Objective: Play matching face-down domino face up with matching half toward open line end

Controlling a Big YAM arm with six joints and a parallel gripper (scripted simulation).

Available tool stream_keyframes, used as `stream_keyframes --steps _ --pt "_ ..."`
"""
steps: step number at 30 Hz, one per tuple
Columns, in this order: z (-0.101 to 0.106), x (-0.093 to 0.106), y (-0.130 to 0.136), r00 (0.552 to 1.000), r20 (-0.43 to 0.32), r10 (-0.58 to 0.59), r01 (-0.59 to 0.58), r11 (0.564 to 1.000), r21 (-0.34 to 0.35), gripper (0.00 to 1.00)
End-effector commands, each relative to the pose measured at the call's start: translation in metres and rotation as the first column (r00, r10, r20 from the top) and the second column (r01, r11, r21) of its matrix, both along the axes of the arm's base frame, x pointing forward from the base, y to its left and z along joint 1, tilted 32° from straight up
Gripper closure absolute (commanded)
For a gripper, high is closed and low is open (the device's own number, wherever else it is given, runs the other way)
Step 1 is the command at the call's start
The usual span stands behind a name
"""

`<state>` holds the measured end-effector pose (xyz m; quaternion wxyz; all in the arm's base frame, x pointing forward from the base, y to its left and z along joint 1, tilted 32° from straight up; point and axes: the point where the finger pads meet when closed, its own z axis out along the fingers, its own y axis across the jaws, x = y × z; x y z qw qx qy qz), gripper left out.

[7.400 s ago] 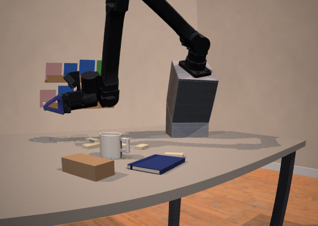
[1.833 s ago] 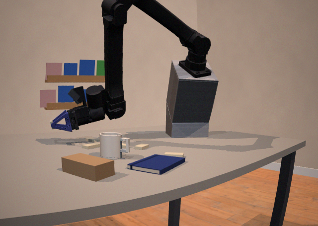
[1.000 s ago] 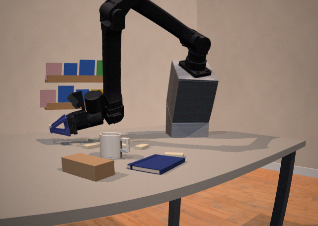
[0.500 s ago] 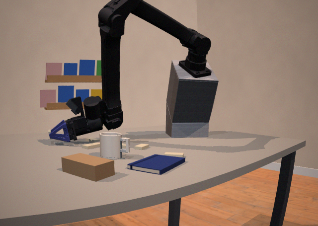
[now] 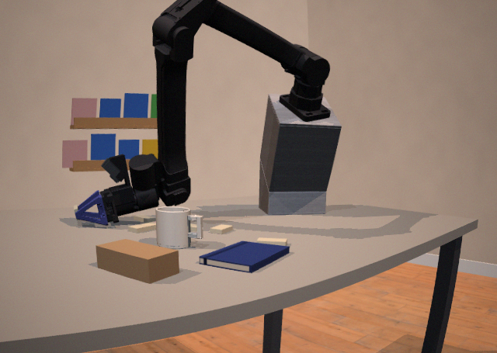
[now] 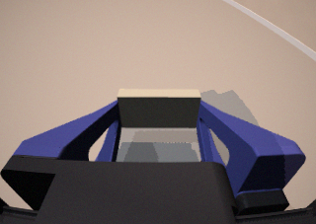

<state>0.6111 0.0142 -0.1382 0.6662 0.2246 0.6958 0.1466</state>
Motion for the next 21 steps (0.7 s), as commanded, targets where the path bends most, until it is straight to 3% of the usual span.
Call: stream_keyframes --steps 1,7,14,15,21 --pt "0.0054 0.0020 -0.0007 0.999 0.032 -0.003 0.003 1.000 0.004 0.49" --pt "0.0084 0.0032 0.0023 0.997 0.071 0.000 -0.001 1.000 0.009 0.49" --pt "0.0084 0.0032 0.0023 0.997 0.071 0.000 -0.001 1.000 0.009 0.49" --pt "0.0023 0.0022 -0.0016 1.000 0.013 -0.003 0.003 1.000 0.001 0.49" --pt "0.0056 0.0023 0.0015 0.999 0.052 -0.001 0.001 1.000 0.007 0.49"
